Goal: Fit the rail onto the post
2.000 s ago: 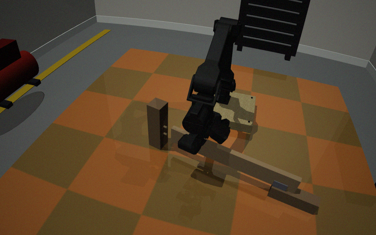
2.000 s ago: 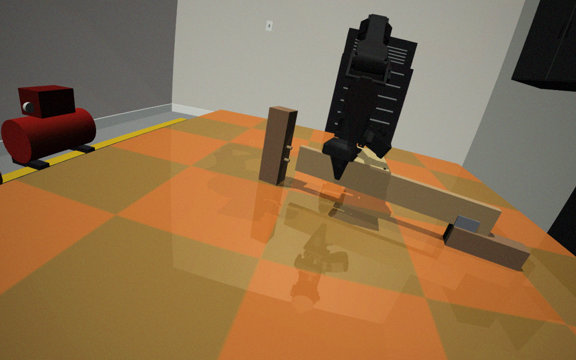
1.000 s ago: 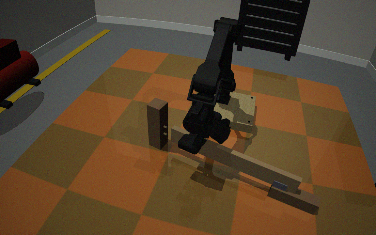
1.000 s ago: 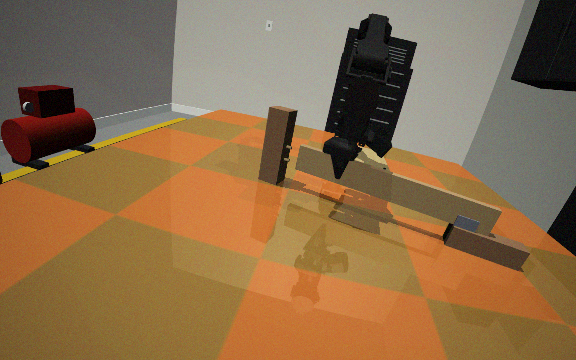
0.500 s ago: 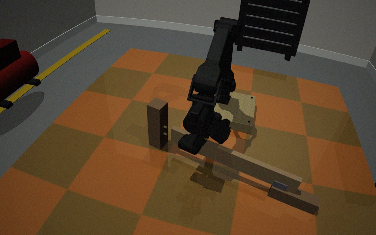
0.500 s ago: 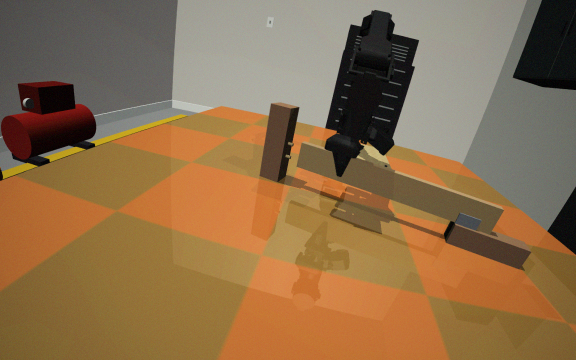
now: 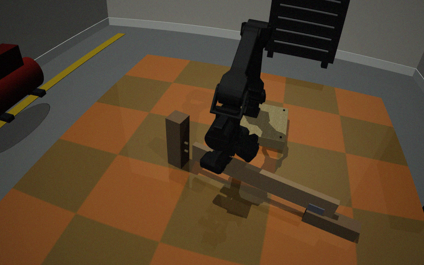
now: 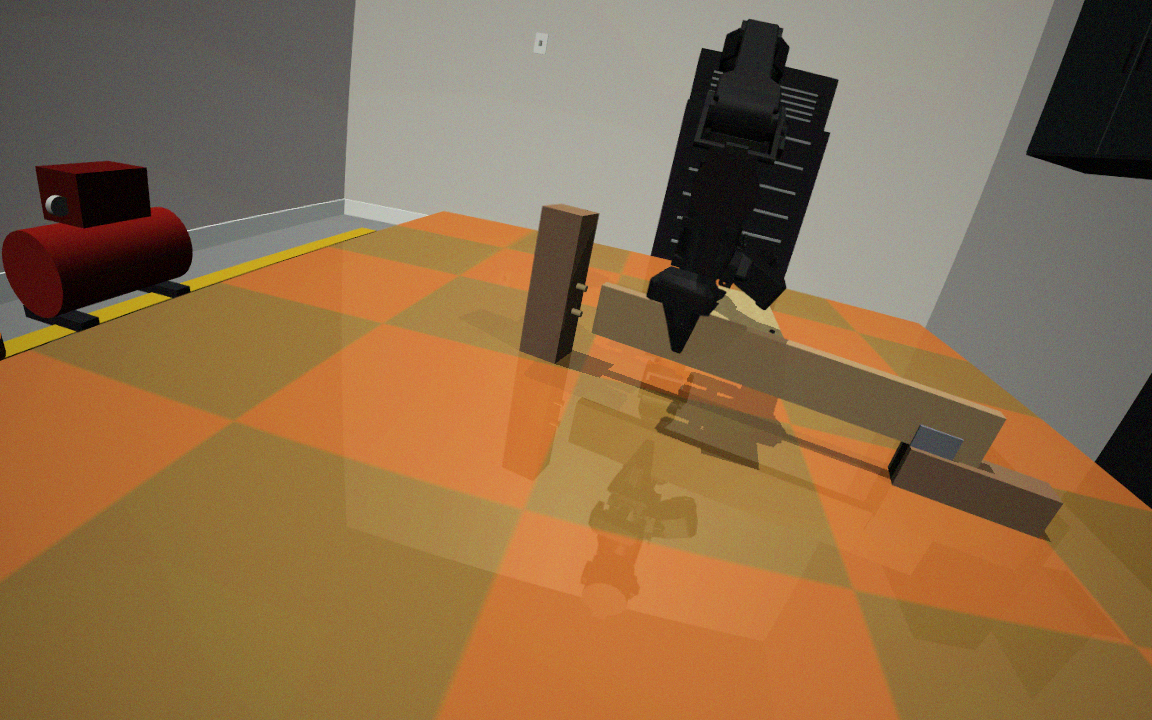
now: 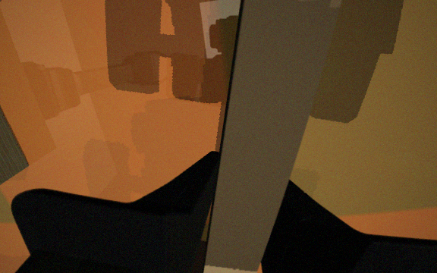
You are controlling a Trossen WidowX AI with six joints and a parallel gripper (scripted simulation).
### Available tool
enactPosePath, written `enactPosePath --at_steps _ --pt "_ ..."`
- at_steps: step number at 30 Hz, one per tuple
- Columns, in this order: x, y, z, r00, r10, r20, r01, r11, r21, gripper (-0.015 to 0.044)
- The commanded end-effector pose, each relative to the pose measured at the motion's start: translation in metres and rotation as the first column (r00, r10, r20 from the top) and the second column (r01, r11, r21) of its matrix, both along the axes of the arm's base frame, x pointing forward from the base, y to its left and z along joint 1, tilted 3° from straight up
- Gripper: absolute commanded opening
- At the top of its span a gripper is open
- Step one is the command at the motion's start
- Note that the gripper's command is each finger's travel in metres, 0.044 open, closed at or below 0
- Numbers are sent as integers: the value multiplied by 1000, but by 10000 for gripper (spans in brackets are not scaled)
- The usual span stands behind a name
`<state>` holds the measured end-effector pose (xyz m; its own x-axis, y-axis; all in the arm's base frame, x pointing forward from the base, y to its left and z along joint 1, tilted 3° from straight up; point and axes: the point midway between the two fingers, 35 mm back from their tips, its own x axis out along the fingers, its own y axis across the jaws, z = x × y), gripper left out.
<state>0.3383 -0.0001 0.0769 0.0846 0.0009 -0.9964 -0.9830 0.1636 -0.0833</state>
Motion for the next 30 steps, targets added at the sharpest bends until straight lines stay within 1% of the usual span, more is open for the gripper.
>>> enactPosePath --at_steps 1,30 --pt "0 -3 1 1000 0 3 0 1000 0 0" --pt "-3 -11 2 1000 0 3 0 1000 -1 0"
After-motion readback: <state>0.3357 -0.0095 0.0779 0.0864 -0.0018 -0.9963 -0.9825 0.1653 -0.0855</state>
